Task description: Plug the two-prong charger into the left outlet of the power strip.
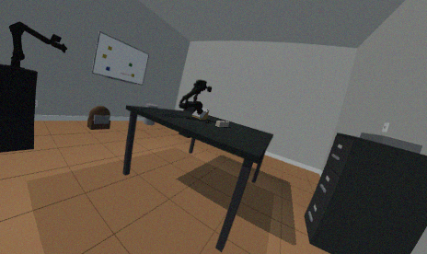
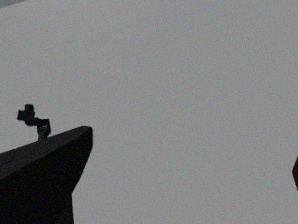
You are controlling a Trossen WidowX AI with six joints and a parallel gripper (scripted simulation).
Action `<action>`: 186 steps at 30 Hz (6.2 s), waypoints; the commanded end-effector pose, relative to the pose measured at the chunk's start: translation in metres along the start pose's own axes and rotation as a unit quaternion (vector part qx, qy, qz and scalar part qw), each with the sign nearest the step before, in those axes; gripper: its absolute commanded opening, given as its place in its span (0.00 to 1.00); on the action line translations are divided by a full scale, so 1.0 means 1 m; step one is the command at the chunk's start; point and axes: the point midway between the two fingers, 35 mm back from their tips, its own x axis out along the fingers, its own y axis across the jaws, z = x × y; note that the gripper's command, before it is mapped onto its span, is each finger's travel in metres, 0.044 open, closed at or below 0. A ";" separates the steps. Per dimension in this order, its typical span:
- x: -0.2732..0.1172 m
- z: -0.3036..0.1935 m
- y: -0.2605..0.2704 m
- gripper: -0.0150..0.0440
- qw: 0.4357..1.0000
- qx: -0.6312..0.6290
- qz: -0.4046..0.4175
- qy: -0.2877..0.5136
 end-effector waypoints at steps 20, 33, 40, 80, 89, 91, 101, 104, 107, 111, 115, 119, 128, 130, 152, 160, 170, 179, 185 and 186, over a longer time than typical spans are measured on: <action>-0.003 -0.012 -0.102 1.00 0.963 0.126 -0.230 0.062; -0.023 -0.024 -0.155 1.00 0.911 0.198 -0.352 0.088; -0.038 -0.032 -0.180 1.00 0.874 0.236 -0.414 0.101; -0.166 -0.087 -0.265 1.00 0.580 0.417 -0.682 0.153; -0.199 -0.100 -0.269 1.00 0.499 0.446 -0.724 0.167; -0.206 -0.103 -0.269 1.00 0.480 0.452 -0.733 0.170; -0.242 -0.116 -0.269 1.00 0.387 0.477 -0.767 0.185; -0.253 -0.120 -0.268 1.00 0.359 0.483 -0.776 0.190; -0.263 -0.123 -0.267 1.00 0.331 0.489 -0.783 0.196; -0.277 -0.127 -0.264 1.00 0.297 0.495 -0.791 0.203; -0.290 -0.131 -0.262 1.00 0.263 0.501 -0.797 0.210; -0.301 -0.134 -0.259 1.00 0.236 0.505 -0.801 0.217; -0.304 -0.140 -0.259 1.00 0.235 0.505 -0.801 0.217; -0.306 -0.143 -0.260 1.00 0.235 0.505 -0.801 0.217; -0.319 -0.171 -0.267 1.00 0.235 0.506 -0.801 0.217; -0.324 -0.182 -0.269 1.00 0.235 0.505 -0.802 0.217; -0.327 -0.188 -0.271 0.91 0.235 0.505 -0.802 0.214; -0.327 -0.188 -0.271 0.51 0.235 0.505 -0.802 0.214; -0.327 -0.188 -0.271 0.44 0.235 0.505 -0.802 0.214; -0.327 -0.188 -0.271 0.43 0.235 0.505 -0.802 0.214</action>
